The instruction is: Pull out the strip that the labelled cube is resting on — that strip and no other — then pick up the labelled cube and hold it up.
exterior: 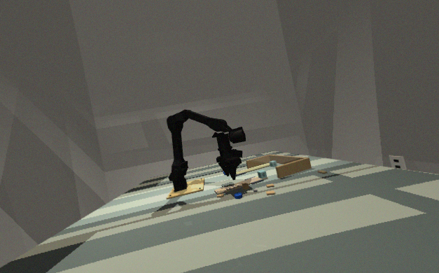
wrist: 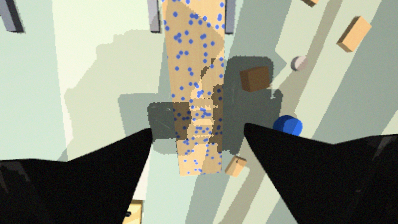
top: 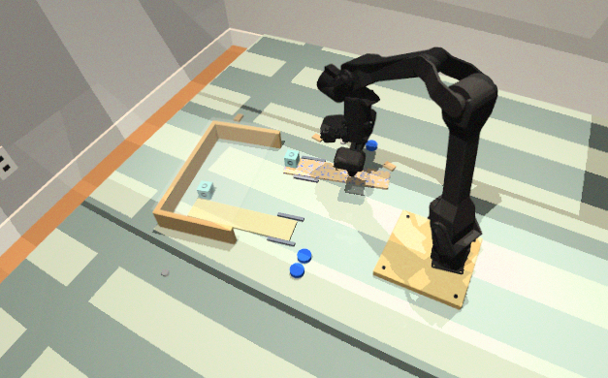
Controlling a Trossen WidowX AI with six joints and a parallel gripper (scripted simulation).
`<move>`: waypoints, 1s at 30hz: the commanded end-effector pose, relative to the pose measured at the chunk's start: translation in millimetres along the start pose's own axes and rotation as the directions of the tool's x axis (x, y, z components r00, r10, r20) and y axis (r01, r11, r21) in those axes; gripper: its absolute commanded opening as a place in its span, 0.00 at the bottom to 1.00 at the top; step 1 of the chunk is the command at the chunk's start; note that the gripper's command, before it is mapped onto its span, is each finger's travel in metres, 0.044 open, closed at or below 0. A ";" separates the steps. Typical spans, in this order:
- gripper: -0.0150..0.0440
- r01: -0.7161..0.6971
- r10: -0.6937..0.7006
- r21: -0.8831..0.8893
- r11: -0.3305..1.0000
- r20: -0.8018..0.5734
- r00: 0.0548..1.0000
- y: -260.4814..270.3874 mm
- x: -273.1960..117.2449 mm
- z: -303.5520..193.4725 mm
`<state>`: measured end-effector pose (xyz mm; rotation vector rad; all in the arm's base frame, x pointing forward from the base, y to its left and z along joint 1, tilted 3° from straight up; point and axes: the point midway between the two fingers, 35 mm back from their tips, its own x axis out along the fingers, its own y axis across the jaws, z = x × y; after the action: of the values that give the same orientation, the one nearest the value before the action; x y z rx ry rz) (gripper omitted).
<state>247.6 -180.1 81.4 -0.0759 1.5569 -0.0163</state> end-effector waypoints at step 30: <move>1.00 0.004 -0.004 0.005 1.000 0.010 1.000 0.6 -15.4 112.2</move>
<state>347.5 -173.6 95.3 -0.0748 1.5484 -0.0153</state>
